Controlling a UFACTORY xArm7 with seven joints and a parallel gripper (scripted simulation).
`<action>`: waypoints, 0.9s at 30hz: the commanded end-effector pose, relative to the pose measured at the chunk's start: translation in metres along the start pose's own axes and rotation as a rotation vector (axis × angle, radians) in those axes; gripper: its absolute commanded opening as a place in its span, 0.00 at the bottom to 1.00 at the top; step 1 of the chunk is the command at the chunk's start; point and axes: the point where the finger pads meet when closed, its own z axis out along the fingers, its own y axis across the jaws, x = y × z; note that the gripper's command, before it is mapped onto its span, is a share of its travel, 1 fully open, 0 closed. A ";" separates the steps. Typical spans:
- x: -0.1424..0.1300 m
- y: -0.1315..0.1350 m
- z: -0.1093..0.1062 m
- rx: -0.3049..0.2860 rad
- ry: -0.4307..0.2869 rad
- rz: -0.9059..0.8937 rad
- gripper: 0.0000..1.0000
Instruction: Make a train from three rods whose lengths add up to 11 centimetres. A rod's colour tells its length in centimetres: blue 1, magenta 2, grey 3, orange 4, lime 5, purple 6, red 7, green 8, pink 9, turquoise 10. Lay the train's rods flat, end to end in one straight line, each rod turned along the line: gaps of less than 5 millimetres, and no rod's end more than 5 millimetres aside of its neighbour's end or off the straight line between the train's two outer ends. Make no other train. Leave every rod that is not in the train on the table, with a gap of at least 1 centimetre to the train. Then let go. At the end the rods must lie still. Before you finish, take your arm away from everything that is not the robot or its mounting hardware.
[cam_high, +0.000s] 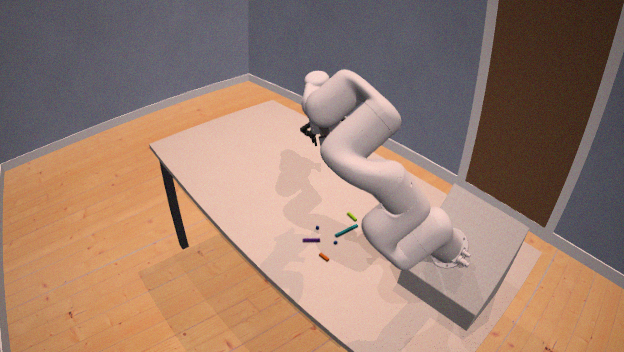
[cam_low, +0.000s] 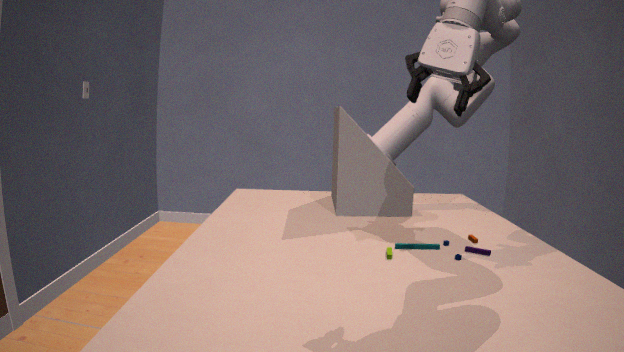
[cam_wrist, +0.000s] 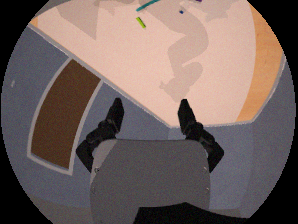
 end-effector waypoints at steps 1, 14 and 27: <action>0.015 0.001 0.015 -0.018 0.033 0.164 1.00; 0.052 0.003 0.049 -0.034 0.120 0.532 1.00; 0.090 0.001 0.080 -0.017 0.206 0.912 1.00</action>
